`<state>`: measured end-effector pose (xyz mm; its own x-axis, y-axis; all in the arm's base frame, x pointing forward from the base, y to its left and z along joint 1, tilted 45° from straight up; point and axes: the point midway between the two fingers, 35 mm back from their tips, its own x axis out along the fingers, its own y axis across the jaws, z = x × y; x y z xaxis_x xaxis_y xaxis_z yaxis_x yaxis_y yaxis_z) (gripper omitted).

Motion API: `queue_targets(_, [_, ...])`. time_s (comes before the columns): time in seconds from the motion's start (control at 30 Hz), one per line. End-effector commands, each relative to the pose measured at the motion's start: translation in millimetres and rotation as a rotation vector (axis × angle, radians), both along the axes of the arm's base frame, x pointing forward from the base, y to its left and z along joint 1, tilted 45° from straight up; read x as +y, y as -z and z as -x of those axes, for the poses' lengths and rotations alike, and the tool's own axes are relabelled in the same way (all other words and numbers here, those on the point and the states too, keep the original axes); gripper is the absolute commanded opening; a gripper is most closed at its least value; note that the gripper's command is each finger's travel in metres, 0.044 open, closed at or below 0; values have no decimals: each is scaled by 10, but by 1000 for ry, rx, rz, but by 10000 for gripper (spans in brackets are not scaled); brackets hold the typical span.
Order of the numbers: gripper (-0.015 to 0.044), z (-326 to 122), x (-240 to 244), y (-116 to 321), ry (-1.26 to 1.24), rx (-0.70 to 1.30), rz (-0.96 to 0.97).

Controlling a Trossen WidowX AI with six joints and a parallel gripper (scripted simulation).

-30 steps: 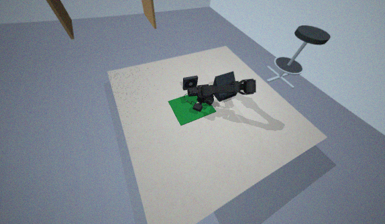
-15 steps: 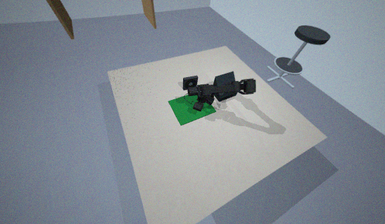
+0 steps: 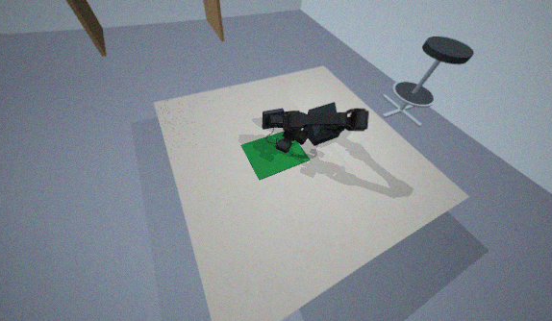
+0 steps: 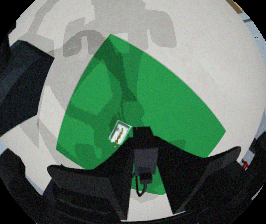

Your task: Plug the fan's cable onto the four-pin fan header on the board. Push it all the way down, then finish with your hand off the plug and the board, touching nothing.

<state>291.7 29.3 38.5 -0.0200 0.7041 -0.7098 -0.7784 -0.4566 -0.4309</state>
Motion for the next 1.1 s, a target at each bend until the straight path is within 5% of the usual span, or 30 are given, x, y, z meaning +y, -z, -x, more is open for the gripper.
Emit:
queue_targets(0.0, [0, 21, -79, 58, 97, 97, 6])
queue_targets(0.4, [0, 100, -251, 236, 374, 371, 15])
queue_targets(1.07, [0, 113, -239, 207, 383, 380, 15])
